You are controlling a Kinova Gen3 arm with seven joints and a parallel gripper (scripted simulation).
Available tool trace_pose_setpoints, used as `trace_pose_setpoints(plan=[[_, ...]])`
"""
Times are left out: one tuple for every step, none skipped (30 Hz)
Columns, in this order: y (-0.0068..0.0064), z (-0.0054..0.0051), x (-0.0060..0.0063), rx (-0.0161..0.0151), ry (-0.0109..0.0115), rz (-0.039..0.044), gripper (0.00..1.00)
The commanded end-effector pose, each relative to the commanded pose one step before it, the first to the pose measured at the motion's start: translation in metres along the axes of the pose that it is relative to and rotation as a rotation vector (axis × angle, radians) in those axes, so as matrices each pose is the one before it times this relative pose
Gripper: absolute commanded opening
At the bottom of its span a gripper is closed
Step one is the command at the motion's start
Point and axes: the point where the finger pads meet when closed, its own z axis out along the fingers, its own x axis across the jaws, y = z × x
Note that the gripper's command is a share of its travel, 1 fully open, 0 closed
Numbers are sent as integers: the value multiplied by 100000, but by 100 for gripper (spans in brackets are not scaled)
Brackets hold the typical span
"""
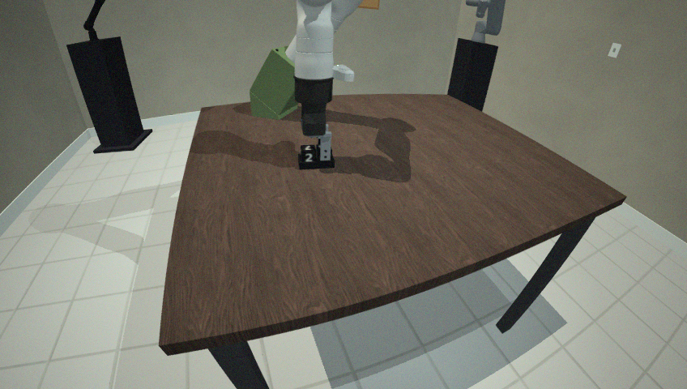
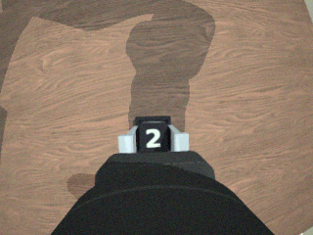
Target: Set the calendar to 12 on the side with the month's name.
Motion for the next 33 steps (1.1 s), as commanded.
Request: trace_pose_setpoints(plan=[[24,-30,27,-67,78,-1,60],[0,0,0,0,0,0,60],[0,0,0,0,0,0,60],[0,0,0,0,0,0,60],[0,0,0,0,0,0,60],[0,0,0,0,0,0,60],[0,0,0,0,0,0,60],[0,0,0,0,0,0,60],[0,0,0,0,0,0,60],[0,0,0,0,0,0,60],[0,0,0,0,0,0,60],[0,0,0,0,0,0,60],[0,0,0,0,0,0,60],[0,0,0,0,0,0,60],[0,0,0,0,0,0,66],[0,0,0,0,0,0,66],[0,0,0,0,0,0,66],[0,0,0,0,0,0,72],[0,0,0,0,0,0,72],[0,0,0,0,0,0,72],[0,0,0,0,0,0,78],[0,0,0,0,0,0,78],[0,0,0,0,0,0,78],[0,0,0,0,0,0,84],[0,0,0,0,0,0,84],[0,0,0,0,0,0,84],[0,0,0,0,0,0,90],[0,0,0,0,0,0,90],[0,0,0,0,0,0,90],[0,0,0,0,0,0,90],[0,0,0,0,0,0,90],[0,0,0,0,0,0,90],[0,0,0,0,0,0,90]])
